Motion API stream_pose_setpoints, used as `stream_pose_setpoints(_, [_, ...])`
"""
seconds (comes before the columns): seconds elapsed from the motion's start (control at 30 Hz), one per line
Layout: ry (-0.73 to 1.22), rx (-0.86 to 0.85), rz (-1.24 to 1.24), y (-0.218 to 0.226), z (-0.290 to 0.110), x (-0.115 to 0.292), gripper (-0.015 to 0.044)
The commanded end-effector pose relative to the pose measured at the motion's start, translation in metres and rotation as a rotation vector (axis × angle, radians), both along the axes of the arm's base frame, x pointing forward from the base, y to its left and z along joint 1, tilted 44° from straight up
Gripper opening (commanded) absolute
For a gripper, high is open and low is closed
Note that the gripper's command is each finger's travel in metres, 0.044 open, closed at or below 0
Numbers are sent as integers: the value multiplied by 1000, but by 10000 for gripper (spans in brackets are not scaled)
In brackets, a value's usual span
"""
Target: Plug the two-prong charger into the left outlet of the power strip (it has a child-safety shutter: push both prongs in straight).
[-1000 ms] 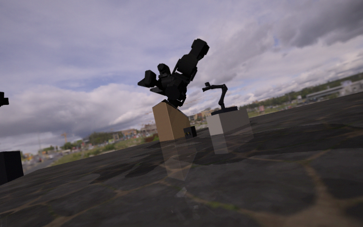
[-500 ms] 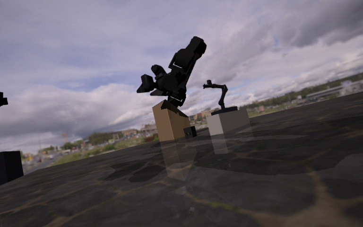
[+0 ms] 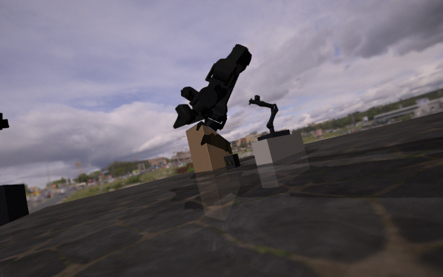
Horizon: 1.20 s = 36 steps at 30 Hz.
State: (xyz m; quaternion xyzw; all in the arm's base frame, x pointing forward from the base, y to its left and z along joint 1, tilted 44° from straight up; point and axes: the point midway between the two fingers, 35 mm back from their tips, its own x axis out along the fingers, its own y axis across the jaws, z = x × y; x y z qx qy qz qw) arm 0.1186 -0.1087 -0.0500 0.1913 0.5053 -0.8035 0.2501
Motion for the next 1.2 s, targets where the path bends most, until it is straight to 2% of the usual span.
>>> stream_pose_setpoints(0.0, [-24,94,-5,8,-5,3,440])
stream_pose_setpoints(0.57, [-189,583,38,49,-27,21,440])
stream_pose_setpoints(1.17, [-487,1048,202,90,-37,58,440])
